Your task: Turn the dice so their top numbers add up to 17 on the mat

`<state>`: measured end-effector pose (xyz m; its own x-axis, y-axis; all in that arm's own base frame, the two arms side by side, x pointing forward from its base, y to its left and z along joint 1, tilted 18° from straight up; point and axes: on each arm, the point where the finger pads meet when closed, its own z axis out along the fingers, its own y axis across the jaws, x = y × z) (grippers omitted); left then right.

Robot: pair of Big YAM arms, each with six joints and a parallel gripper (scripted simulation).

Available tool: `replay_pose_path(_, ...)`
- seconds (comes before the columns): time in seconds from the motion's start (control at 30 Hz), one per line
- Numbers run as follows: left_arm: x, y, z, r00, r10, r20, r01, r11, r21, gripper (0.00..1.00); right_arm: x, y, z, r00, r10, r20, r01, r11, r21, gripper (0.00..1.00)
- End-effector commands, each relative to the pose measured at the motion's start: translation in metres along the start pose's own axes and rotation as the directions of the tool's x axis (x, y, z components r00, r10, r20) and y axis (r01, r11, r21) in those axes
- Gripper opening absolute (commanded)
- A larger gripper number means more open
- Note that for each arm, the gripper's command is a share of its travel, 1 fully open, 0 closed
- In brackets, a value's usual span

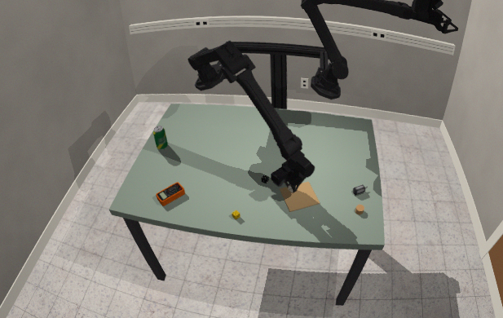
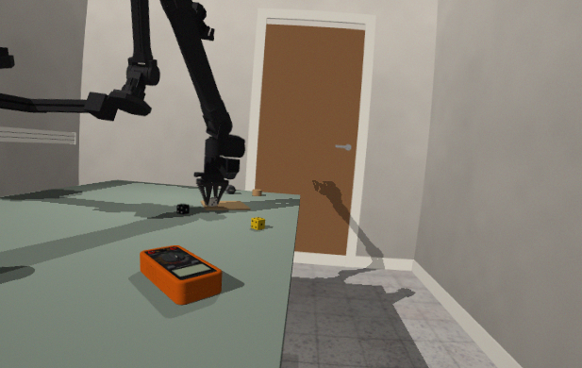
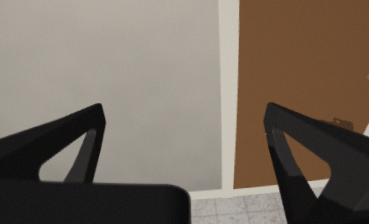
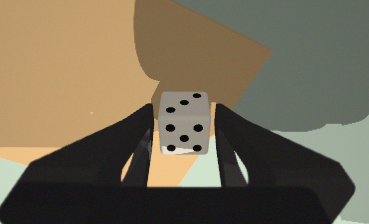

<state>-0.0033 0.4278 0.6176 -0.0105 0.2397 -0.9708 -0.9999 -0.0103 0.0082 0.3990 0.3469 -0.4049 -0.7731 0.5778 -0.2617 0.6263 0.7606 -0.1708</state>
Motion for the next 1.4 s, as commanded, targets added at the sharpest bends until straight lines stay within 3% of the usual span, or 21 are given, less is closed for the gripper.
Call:
replay_pose_path(0.0,-0.025,0.004,-0.011,0.998,-0.005,0.059,0.006,1.0,-0.01,1.0,-0.008,0.013,0.004,1.0,0.008,0.002,-0.008,1.0,-0.026,0.39)
replay_pose_path(0.37,-0.025,0.004,-0.011,0.998,-0.005,0.059,0.006,1.0,-0.01,1.0,-0.008,0.014,0.002,1.0,0.007,0.002,-0.007,1.0,-0.027,0.39)
replay_pose_path(0.47,-0.025,0.004,-0.011,0.998,-0.005,0.059,0.006,1.0,-0.01,1.0,-0.005,0.011,-0.021,1.0,-0.004,0.003,0.004,1.0,-0.02,0.39)
replay_pose_path(0.67,-0.025,0.004,-0.011,0.998,-0.005,0.059,0.006,1.0,-0.01,1.0,0.003,0.011,-0.034,1.0,-0.003,0.004,0.003,1.0,-0.022,0.39)
replay_pose_path(1.17,-0.025,0.004,-0.011,0.998,-0.005,0.059,0.006,1.0,-0.01,1.0,0.004,0.009,-0.104,1.0,-0.003,0.003,0.003,1.0,-0.022,0.39)
replay_pose_path(1.23,-0.025,0.004,-0.011,0.998,-0.005,0.059,0.006,1.0,-0.01,1.0,0.004,0.009,-0.104,1.0,-0.003,0.003,0.003,1.0,-0.022,0.39)
replay_pose_path(1.27,-0.025,0.004,-0.011,0.998,-0.005,0.059,0.006,1.0,-0.01,1.0,-0.001,-0.01,-0.075,1.0,0.007,-0.003,-0.007,0.999,0.031,0.39)
replay_pose_path(1.37,-0.025,0.004,-0.011,0.998,-0.005,0.059,0.006,1.0,-0.01,1.0,0.003,-0.011,-0.079,1.0,0.001,-0.002,-0.001,1.0,0.032,0.39)
